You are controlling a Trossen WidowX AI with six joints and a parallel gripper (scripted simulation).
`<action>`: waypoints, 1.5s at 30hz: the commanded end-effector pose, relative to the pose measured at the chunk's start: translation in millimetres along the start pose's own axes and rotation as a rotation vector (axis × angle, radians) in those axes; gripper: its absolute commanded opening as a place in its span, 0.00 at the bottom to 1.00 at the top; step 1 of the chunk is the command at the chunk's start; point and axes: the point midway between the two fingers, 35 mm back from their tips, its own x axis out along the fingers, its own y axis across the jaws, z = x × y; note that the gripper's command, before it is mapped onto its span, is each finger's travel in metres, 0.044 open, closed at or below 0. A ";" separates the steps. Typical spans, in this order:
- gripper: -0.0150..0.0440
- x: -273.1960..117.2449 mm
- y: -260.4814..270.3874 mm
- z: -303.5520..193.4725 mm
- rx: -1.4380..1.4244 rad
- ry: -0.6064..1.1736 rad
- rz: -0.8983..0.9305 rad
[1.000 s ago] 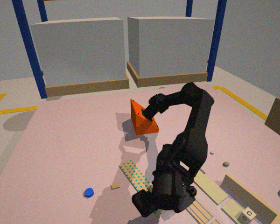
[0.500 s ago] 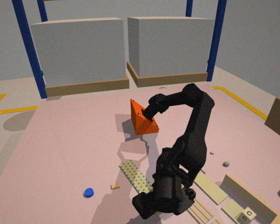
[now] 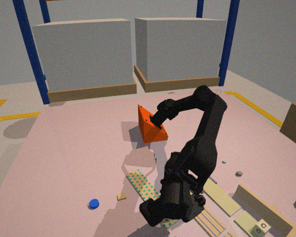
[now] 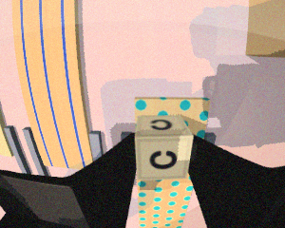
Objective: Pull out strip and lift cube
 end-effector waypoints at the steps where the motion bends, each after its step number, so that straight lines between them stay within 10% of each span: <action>1: 0.25 -14.7 4.4 -10.6 0.001 -0.007 -0.008; 45: 0.25 -39.6 65.4 -118.3 0.011 -0.002 -0.003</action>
